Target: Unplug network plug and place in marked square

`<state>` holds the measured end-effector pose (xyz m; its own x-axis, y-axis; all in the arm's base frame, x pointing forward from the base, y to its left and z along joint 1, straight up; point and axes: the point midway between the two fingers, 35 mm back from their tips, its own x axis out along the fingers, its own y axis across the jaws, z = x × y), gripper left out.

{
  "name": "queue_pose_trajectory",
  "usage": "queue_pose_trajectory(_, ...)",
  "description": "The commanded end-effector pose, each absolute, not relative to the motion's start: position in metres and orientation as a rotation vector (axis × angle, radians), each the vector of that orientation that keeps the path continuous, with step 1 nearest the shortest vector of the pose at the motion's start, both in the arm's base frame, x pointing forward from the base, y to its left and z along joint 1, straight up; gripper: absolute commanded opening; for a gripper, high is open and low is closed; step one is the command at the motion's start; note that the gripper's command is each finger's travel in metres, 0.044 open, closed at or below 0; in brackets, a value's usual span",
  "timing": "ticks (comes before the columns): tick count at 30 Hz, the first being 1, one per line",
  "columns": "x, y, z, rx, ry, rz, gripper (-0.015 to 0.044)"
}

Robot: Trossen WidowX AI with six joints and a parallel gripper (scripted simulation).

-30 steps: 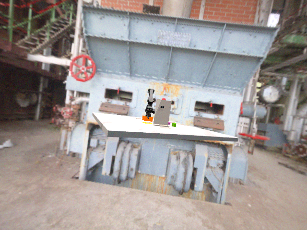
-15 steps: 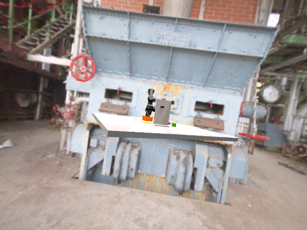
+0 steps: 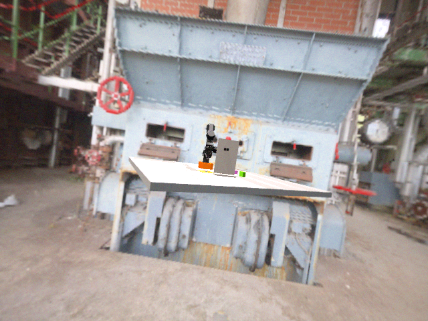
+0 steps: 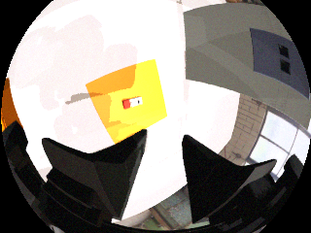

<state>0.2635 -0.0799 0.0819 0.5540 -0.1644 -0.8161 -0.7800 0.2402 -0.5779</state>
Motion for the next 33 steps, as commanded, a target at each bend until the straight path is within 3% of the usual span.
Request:
queue_pose_trajectory(1,0.264,-0.079,0.092,-1.294,0.919,0.514,0.0156)
queue_pose_trajectory(33,0.264,-0.080,0.172,-1.293,0.922,0.515,0.0156)
